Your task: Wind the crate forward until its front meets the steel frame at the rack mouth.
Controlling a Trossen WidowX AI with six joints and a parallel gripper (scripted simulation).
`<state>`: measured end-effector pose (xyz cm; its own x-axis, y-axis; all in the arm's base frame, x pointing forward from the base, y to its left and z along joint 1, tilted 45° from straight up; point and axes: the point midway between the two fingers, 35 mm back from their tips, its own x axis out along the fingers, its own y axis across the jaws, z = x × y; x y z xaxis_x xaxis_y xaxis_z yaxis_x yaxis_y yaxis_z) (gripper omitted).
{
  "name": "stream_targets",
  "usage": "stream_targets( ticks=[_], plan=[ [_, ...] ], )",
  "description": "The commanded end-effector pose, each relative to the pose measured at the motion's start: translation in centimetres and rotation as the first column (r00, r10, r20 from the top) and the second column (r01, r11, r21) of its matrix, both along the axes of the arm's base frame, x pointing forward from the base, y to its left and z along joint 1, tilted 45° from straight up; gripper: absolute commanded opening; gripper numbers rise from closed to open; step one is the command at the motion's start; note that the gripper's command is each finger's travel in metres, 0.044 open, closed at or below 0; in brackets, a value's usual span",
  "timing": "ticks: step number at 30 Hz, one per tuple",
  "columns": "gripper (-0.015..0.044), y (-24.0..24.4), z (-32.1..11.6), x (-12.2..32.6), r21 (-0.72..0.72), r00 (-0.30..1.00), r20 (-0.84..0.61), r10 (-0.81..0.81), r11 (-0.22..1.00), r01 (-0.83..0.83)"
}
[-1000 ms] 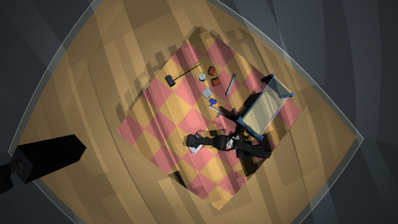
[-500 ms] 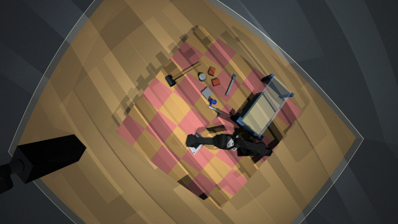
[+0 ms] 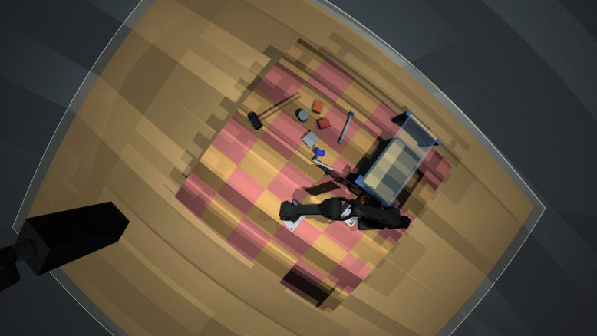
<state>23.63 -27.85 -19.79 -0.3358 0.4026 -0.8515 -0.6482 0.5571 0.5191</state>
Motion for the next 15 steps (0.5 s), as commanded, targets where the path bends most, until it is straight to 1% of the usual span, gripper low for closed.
stream_targets(
  ticks=[1, 15],
  plan=[
    [0.0, 0.8, 0.3, 1.2, 0.016, 1.0, 0.019, -0.011, 1.0, 0.011],
    [0.0, 1.6, 1.1, 2.6, 0.018, 1.0, 0.02, -0.011, 1.0, 0.011]
  ],
)
